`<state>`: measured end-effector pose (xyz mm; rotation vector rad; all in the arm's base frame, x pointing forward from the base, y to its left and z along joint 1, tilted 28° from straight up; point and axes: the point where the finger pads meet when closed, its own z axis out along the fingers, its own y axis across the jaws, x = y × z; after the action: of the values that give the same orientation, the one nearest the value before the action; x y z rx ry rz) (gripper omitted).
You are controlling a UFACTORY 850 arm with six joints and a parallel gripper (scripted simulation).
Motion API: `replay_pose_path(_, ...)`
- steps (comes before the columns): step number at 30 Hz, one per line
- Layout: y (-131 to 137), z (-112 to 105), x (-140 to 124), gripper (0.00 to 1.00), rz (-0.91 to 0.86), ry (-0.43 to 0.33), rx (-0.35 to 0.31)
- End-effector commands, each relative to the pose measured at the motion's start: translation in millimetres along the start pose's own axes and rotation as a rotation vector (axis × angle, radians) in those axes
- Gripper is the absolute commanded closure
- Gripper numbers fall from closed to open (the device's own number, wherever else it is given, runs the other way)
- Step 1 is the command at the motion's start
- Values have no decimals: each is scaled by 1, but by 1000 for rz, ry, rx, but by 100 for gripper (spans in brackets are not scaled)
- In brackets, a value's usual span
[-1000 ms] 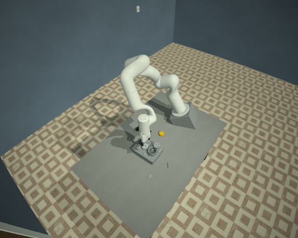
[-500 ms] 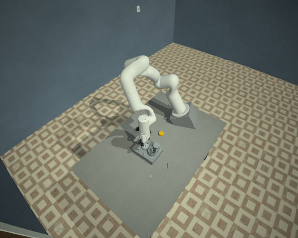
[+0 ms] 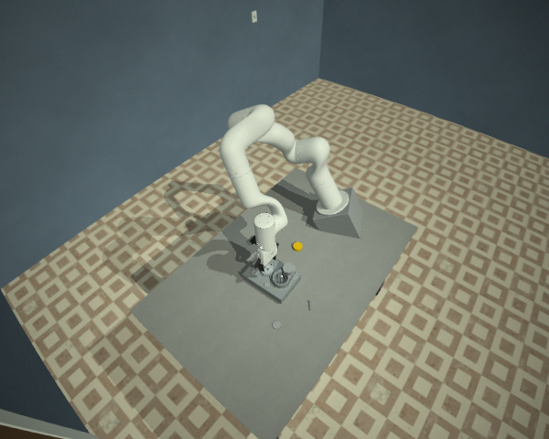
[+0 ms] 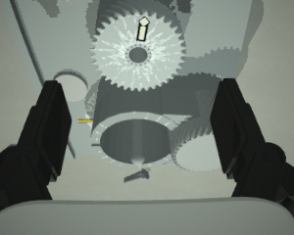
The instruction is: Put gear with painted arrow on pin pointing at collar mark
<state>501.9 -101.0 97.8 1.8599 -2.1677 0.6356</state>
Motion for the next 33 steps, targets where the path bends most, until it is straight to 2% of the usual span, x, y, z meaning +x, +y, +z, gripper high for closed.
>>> replay_pose_path(1, -1, 5, 0, 7, 0, 0, 2)
replay_pose_path(18, -1, 21, 0, 7, 0, 0, 2)
replay_pose_path(33, -1, 25, 0, 7, 0, 0, 2)
